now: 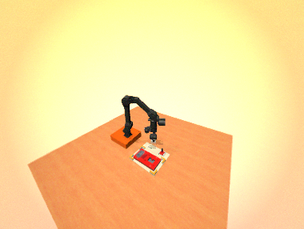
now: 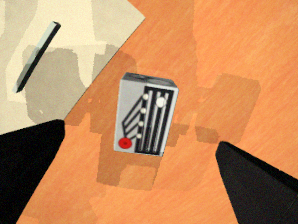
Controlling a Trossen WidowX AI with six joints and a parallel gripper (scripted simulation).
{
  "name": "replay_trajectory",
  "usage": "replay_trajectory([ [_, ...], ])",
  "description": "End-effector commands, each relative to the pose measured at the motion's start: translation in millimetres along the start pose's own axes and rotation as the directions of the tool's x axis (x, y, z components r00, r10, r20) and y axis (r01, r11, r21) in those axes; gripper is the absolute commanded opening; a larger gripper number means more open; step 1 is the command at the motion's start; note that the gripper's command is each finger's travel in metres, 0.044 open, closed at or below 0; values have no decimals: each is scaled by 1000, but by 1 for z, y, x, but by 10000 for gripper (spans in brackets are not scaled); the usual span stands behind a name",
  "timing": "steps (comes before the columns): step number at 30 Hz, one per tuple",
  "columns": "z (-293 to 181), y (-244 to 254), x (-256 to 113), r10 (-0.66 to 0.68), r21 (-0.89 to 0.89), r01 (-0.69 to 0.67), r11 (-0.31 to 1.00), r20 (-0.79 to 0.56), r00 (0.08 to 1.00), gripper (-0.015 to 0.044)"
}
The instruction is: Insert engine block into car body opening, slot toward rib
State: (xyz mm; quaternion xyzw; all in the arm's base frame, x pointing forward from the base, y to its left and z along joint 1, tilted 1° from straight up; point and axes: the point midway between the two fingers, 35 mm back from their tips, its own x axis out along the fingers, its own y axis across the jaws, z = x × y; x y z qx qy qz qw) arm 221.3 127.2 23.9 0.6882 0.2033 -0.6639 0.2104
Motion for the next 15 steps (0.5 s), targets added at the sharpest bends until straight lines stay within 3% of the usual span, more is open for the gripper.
replay_trajectory([
  [1, 2, 1, 9, 4, 5, -4, 1000, 13, 1000, 440],
  [13, 3, 1, 25, 4, 5, -4, 1000, 13, 1000, 440],
  [15, 3, 1, 25, 4, 5, -4, 1000, 13, 1000, 387],
])
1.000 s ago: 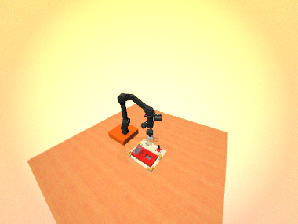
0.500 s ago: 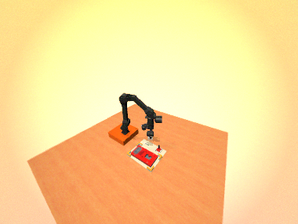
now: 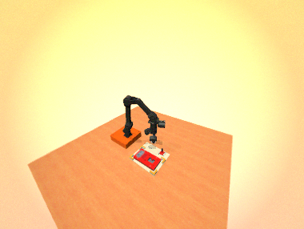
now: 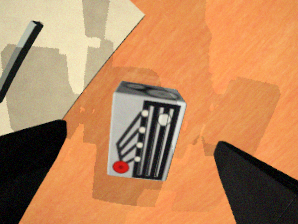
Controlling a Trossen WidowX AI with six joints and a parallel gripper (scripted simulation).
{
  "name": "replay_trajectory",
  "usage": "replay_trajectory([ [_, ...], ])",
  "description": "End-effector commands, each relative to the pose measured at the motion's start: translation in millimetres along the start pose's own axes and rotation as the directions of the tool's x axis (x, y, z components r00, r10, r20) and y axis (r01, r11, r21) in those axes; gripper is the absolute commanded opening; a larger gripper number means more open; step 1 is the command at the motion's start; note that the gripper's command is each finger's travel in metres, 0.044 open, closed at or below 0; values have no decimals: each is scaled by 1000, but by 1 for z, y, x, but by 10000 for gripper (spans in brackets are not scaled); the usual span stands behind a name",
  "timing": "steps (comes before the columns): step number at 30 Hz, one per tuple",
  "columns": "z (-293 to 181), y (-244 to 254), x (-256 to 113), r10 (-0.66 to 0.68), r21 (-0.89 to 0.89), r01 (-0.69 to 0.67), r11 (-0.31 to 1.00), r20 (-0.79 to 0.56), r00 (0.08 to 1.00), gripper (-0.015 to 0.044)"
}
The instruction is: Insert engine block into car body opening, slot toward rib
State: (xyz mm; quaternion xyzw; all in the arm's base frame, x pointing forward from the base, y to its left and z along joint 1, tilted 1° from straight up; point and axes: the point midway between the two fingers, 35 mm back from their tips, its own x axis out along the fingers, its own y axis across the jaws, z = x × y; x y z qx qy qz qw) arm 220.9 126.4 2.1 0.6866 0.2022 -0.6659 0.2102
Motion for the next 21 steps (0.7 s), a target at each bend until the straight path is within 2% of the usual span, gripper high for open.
replay_trajectory([
  [1, 2, 1, 3, 5, 3, -5, 1000, 8, 1000, 361],
  [9, 2, 1, 3, 5, 3, -5, 1000, 8, 1000, 151],
  [16, 2, 1, 3, 5, 3, -5, 1000, 8, 1000, 105],
  [20, 0, 1, -1, 5, 3, -5, 1000, 8, 1000, 0],
  [21, 0, 1, -4, 5, 3, -5, 1000, 8, 1000, 0],
])
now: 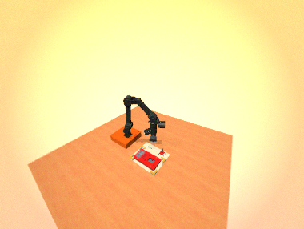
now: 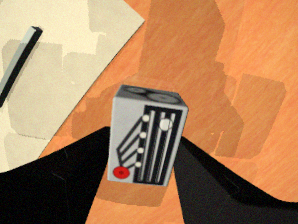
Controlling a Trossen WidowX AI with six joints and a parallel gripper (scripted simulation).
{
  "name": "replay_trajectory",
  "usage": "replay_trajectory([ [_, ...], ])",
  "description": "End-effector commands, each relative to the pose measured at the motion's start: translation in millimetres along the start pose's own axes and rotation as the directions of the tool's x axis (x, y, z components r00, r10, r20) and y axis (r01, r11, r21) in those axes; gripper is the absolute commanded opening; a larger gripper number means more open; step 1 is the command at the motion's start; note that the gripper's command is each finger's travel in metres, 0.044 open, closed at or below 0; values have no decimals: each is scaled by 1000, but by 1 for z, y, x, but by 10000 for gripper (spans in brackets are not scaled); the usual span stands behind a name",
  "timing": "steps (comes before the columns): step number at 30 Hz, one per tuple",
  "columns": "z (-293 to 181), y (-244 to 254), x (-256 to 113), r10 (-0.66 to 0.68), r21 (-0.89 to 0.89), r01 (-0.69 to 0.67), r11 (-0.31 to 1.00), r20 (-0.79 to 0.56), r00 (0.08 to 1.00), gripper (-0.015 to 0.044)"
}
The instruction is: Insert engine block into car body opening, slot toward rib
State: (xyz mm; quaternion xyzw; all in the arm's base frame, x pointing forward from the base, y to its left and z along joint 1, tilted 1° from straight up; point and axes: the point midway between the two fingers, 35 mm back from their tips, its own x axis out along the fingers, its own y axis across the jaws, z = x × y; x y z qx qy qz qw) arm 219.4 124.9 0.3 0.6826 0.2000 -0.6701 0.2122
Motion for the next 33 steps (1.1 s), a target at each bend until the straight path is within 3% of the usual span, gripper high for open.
replay_trajectory([
  [1, -3, 0, -8, 2, 3, -2, 1000, -5, 1000, 0],
  [33, -4, 0, -106, 2, 3, -2, 1000, -6, 1000, 0],
])
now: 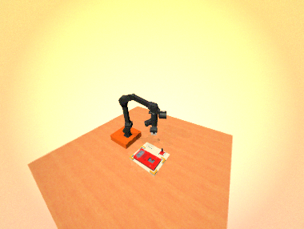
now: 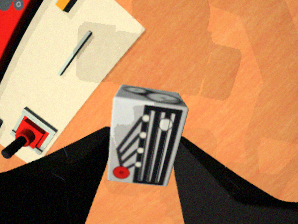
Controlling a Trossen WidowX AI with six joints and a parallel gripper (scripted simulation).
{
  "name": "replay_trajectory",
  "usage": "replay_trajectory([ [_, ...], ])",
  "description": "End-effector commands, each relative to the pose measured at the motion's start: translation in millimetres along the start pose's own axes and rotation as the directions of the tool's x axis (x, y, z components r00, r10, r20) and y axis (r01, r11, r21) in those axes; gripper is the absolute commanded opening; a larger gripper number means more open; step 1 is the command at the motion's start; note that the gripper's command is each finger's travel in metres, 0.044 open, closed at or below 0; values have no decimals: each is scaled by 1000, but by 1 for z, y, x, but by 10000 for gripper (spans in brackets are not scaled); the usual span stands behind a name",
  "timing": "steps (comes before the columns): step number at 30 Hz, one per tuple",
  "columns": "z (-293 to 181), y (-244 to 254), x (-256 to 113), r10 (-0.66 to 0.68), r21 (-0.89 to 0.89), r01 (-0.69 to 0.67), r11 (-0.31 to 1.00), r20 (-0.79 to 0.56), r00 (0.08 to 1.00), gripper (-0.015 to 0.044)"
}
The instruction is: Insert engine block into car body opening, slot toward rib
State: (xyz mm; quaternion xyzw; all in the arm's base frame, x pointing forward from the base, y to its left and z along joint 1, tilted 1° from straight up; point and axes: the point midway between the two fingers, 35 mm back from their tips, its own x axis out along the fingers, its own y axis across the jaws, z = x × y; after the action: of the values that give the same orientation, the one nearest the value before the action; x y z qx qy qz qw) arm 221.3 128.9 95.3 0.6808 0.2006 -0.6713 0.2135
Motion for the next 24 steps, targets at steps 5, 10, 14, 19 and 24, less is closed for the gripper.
replay_trajectory([
  [5, 4, 0, -27, 2, 5, -2, 1000, -10, 1000, 0],
  [10, 4, 2, -28, 3, 10, -2, 1000, -10, 1000, 0],
  [14, 1, 9, -26, 3, 30, -3, 1000, -10, 1000, 0],
  [19, -4, 21, -22, 4, 61, -3, 998, -11, 1000, 0],
  [24, -8, 33, -19, 5, 94, -4, 996, -11, 1000, 0],
])
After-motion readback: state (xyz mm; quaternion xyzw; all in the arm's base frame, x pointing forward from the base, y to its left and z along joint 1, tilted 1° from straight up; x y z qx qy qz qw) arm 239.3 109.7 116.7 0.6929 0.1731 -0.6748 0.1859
